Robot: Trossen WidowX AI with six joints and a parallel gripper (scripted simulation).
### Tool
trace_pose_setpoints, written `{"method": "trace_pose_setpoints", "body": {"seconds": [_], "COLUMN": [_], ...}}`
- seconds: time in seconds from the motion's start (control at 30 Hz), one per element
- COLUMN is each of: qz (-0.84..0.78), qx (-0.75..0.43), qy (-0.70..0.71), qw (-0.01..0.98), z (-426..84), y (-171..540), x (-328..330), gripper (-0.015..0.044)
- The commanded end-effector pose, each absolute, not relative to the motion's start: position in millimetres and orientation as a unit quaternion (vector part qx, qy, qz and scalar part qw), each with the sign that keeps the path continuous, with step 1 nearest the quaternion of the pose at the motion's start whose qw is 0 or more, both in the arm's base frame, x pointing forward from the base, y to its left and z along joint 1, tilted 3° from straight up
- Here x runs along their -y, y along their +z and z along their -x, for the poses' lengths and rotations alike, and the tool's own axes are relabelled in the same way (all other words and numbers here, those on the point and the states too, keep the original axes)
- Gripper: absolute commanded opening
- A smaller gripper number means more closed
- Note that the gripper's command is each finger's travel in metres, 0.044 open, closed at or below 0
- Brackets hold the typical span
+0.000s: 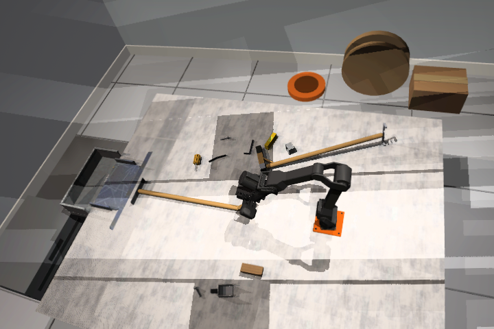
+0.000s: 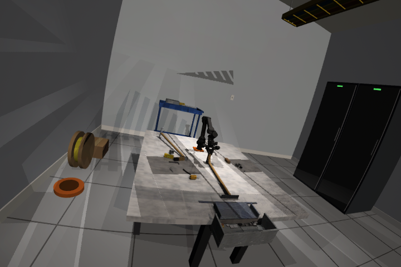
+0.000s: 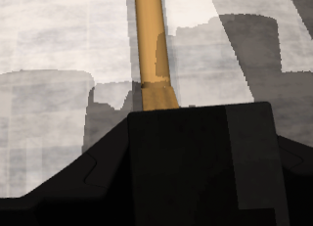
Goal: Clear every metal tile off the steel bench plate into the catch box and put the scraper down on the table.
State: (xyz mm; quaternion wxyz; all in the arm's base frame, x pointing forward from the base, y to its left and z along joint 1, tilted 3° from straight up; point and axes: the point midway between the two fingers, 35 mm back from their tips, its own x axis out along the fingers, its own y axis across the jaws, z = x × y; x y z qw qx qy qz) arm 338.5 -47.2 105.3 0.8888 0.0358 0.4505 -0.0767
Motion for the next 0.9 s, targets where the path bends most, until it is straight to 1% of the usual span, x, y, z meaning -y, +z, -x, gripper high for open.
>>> {"method": "trace_pose_setpoints", "body": {"seconds": [0.0,0.23,0.87], "qz": [-0.036,-0.036,-0.037], "qx": [-0.445,-0.446,-0.445], "qy": [-0.077,-0.078,-0.080], "qw": [0.891,0.891,0.891], "z": [-339,-340,-369], "y": [109,109,110], "x": [50,53,61], "gripper": [0.0000,0.0000,0.0000]}}
